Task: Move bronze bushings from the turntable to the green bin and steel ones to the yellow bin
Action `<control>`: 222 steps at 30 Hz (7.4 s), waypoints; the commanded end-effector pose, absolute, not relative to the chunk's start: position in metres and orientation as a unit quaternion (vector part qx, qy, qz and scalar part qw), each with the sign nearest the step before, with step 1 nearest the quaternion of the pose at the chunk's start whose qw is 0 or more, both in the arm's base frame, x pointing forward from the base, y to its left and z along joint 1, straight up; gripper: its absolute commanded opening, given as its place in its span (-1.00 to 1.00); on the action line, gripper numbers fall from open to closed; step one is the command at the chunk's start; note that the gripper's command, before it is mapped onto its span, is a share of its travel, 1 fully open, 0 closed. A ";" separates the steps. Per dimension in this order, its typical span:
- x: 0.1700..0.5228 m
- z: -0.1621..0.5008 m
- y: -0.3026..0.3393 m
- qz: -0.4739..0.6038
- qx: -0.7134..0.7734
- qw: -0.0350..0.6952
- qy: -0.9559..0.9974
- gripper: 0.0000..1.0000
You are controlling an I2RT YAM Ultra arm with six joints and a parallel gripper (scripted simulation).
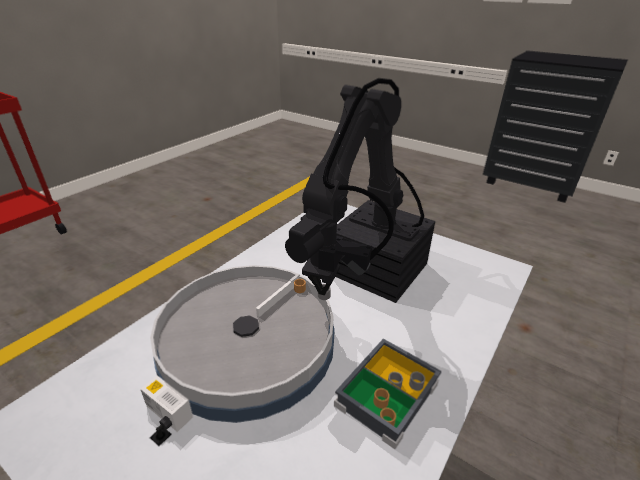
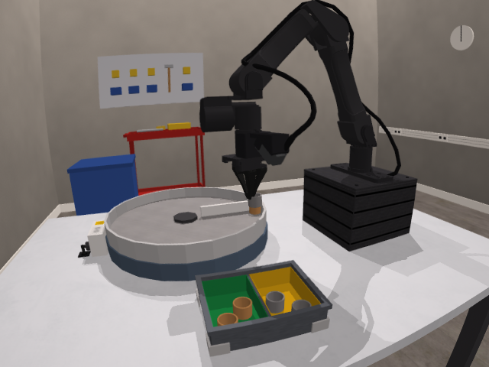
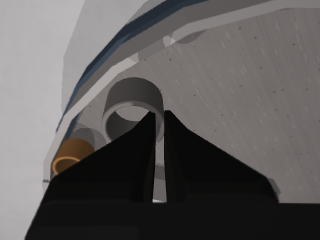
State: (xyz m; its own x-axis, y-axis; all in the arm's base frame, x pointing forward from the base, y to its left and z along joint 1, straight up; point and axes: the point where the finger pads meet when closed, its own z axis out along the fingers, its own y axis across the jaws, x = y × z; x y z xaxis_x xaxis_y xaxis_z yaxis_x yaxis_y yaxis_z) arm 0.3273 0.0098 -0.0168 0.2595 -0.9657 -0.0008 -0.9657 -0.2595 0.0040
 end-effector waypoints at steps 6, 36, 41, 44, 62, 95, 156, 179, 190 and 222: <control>0.339 -0.012 0.077 0.001 0.773 -0.001 -0.635 -1.00; 0.353 -0.005 0.207 0.005 0.769 -0.010 -0.639 -1.00; 0.353 -0.005 0.207 0.005 0.770 -0.010 -0.638 -1.00; 0.353 -0.005 0.207 0.006 0.770 -0.010 -0.638 -1.00; 0.353 -0.005 0.207 0.006 0.770 -0.011 -0.638 -1.00; 0.354 -0.002 0.212 0.007 0.772 -0.016 -0.635 -1.00; 0.356 -0.003 0.212 0.007 0.771 -0.016 -0.636 -1.00; 0.360 -0.061 0.212 0.010 0.771 -0.024 -0.637 -1.00; 0.356 -0.062 0.210 0.007 0.771 -0.015 -0.637 -1.00; 0.347 -0.075 0.204 0.001 0.771 0.001 -0.637 -1.00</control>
